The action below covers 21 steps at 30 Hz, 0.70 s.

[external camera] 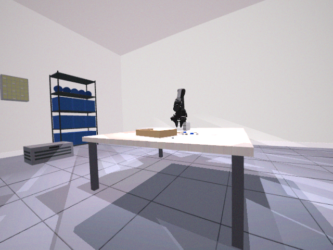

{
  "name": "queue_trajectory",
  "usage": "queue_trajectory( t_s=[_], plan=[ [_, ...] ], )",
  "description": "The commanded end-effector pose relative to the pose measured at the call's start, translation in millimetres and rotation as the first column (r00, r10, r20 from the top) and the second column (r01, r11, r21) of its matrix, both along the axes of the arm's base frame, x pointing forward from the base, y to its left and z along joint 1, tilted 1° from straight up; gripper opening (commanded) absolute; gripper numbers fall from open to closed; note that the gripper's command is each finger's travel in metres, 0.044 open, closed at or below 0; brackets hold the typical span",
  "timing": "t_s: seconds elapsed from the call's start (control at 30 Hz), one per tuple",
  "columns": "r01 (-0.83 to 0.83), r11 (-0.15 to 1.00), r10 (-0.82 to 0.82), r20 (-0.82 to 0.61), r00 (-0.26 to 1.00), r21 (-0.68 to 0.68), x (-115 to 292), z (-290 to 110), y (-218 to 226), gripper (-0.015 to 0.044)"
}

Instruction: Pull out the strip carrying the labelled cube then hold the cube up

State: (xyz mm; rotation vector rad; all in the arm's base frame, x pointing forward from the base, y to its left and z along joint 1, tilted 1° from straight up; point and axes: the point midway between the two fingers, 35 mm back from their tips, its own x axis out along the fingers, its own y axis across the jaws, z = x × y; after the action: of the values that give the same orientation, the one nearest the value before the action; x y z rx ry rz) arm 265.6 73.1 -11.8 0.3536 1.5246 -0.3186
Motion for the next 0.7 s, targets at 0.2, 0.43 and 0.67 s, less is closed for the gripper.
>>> queue_trajectory(
  t_s=[0.2,0.43,0.67],
  plan=[
    [0.003,1.0,-0.003,-0.004,1.0,-0.001,37.1,5.8,-8.2,0.044],
    [0.003,1.0,-0.003,-0.002,1.0,-0.001,63.1,10.8,-14.0,0.044],
    [0.003,1.0,-0.003,0.0,1.0,-0.002,88.8,15.4,-19.9,0.044]
  ],
)
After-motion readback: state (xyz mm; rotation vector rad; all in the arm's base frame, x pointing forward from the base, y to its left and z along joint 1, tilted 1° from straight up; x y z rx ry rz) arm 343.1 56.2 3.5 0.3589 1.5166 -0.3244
